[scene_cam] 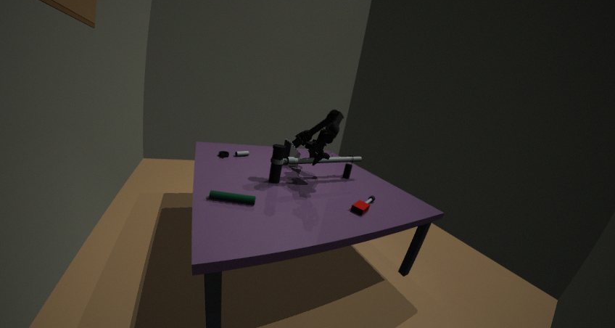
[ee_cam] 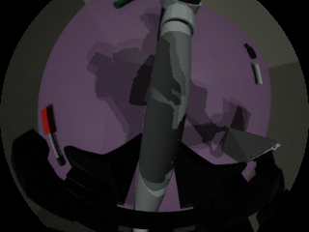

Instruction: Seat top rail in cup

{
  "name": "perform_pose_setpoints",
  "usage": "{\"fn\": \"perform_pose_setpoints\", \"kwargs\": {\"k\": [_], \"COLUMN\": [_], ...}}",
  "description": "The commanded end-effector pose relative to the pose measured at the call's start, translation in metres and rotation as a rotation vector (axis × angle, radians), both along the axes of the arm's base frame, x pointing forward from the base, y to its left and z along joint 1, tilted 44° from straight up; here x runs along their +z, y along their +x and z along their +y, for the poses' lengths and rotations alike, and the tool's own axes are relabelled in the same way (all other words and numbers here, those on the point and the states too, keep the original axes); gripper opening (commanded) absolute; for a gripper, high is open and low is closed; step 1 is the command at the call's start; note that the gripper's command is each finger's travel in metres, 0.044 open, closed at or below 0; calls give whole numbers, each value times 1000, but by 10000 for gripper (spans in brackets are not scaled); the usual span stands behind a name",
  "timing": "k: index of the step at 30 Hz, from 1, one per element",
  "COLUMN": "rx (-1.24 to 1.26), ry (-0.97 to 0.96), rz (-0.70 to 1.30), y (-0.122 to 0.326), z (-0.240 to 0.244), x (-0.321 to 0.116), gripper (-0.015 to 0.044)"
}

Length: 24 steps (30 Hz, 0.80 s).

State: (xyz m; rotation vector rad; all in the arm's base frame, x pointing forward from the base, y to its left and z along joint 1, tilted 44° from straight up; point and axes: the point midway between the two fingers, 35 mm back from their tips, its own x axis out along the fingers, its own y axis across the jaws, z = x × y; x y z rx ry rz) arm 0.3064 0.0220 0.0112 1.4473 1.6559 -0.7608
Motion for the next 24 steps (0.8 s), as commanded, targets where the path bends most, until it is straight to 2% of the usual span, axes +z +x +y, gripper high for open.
{"fn": "perform_pose_setpoints", "kwargs": {"k": [1, 24], "rx": [-4, -2], "ry": [-15, -7], "rz": [-4, -2], "y": [0, 0], "z": [-6, -3], "x": [-2, -1], "gripper": [0, 0]}}
